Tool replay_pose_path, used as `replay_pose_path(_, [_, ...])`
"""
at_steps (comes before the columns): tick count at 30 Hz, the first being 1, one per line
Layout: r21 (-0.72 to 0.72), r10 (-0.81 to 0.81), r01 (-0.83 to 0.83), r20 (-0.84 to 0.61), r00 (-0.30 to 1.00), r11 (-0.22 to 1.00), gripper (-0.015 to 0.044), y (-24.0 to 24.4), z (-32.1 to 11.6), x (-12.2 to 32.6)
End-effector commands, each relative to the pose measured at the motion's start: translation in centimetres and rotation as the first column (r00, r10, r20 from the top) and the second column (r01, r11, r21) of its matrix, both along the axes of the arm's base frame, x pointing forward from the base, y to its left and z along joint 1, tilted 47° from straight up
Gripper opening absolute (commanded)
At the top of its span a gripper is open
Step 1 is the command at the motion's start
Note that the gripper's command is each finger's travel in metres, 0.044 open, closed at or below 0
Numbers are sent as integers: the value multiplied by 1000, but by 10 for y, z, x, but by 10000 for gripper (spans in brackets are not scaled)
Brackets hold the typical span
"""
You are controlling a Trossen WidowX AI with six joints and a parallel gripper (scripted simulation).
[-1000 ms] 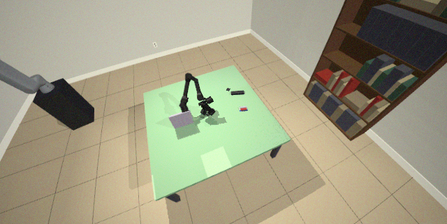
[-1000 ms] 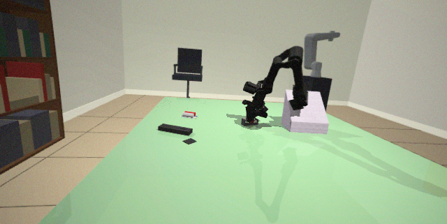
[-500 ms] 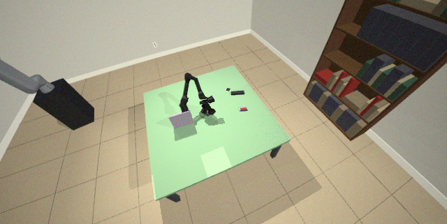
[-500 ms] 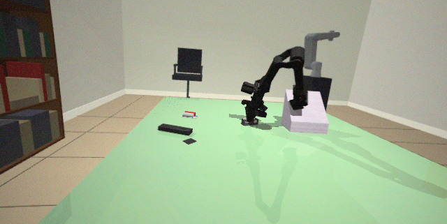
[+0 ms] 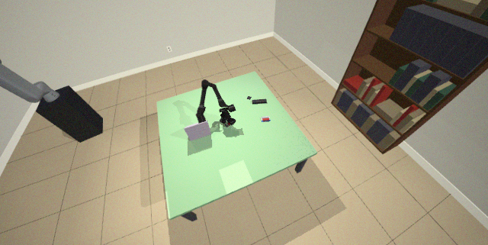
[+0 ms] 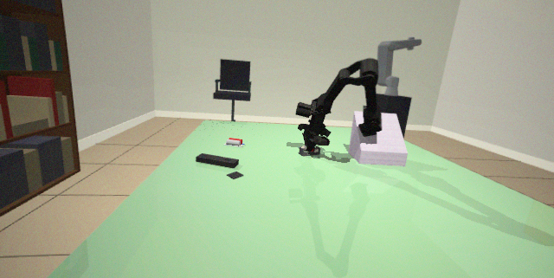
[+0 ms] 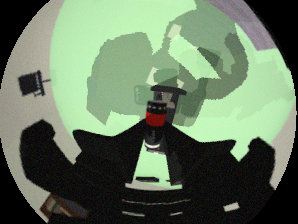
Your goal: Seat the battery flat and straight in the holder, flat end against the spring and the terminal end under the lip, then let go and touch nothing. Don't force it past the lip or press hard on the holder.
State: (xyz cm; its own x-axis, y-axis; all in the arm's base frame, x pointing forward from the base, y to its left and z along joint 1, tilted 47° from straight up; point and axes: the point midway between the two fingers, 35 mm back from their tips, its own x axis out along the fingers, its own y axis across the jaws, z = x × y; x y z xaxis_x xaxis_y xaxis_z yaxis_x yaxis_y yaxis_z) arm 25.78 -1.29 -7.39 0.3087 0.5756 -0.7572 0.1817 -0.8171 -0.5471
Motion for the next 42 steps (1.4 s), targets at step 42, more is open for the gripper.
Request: replay_pose_path(42, [-66,135,-151,-210,968,986,80,12,3,-1])
